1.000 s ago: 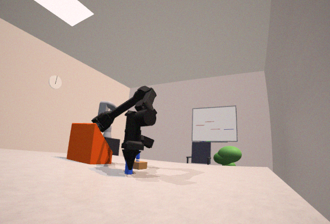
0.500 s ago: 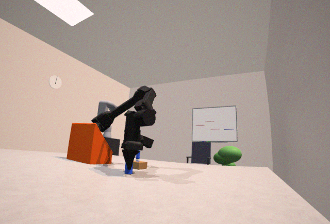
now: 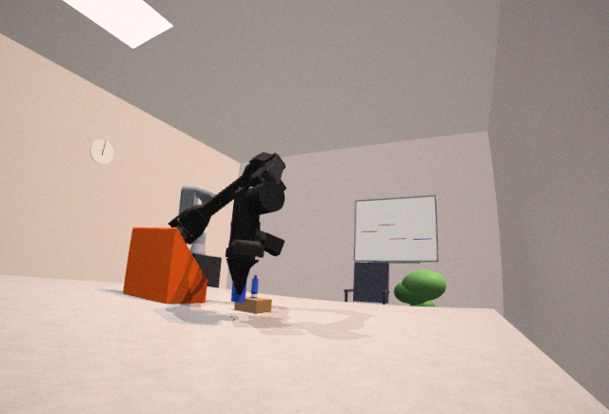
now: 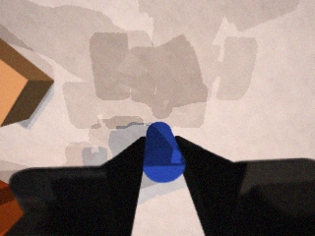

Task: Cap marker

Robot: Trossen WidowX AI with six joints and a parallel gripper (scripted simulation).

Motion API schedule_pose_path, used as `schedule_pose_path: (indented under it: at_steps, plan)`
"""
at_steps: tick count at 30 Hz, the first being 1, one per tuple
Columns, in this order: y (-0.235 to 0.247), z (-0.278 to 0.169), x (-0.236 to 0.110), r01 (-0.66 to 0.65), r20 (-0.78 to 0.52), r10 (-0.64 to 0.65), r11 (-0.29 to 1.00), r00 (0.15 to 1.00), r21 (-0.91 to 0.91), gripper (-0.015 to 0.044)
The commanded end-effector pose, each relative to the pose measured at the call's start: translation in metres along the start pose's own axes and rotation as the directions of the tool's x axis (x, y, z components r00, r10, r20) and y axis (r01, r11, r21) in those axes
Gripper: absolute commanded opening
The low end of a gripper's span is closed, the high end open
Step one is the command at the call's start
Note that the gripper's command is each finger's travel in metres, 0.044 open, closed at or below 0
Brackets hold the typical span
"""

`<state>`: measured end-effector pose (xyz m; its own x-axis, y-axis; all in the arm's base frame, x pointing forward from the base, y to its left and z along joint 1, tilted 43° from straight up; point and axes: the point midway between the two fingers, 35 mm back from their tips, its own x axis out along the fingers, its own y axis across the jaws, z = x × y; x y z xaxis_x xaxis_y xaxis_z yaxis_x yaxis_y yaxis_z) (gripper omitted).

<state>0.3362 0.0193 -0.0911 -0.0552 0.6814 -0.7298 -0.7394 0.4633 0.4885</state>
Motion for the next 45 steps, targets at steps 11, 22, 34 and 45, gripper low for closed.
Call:
schedule_pose_path:
  at_steps: [11, 22, 34, 45]
  plan:
    - [0.012, 0.009, -0.027, 0.005, -0.004, -0.005, 1.0, 1.0, -0.022, 0.0]
    - [0.04, 0.025, -0.039, 0.005, -0.005, -0.005, 1.0, 1.0, -0.021, 0.0]
    - [0.071, 0.039, -0.05, 0.005, -0.006, -0.005, 1.0, 1.0, -0.02, 0.0]
    - [0.1, 0.048, -0.058, 0.007, -0.004, -0.007, 1.0, 1.0, -0.022, 0.0]
